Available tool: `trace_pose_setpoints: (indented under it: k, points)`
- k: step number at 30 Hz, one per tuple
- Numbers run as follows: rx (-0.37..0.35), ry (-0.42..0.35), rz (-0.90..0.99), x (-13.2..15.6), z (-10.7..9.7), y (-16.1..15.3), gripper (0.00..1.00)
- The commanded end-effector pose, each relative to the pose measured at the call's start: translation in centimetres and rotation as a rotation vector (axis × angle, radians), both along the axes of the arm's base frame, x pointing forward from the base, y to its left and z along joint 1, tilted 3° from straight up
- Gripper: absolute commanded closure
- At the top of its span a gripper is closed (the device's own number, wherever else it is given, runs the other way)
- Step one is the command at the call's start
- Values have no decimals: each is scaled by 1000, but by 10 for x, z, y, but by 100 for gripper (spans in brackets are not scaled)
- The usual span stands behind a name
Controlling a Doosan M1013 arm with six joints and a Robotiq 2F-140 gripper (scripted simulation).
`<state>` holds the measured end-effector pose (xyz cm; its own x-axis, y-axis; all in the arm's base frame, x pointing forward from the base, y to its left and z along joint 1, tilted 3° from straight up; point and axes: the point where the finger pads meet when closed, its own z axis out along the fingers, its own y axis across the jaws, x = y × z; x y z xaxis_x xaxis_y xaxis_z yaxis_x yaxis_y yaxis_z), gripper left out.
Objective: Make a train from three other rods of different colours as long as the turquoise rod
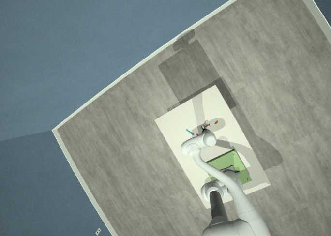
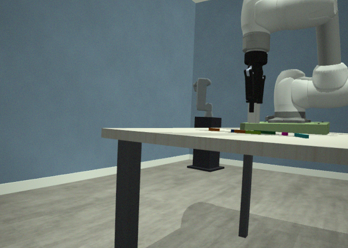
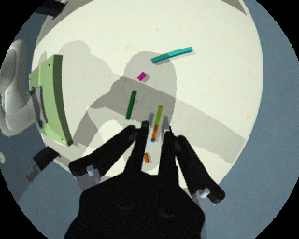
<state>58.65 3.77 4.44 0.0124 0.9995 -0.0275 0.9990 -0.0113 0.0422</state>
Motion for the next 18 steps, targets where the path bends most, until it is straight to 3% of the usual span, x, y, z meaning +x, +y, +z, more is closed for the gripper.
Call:
trace_pose_setpoints:
  k: [1, 10, 16, 17, 18]
  points:
    - [0, 0, 0, -1, 14, 0, 85]
    - [0, 0, 0, -2, 50, 1, 85]
    - [0, 0, 0, -2, 56, 2, 85]
    - [0, 0, 0, -2, 56, 2, 0]
    - [0, 0, 0, -2, 56, 2, 0]
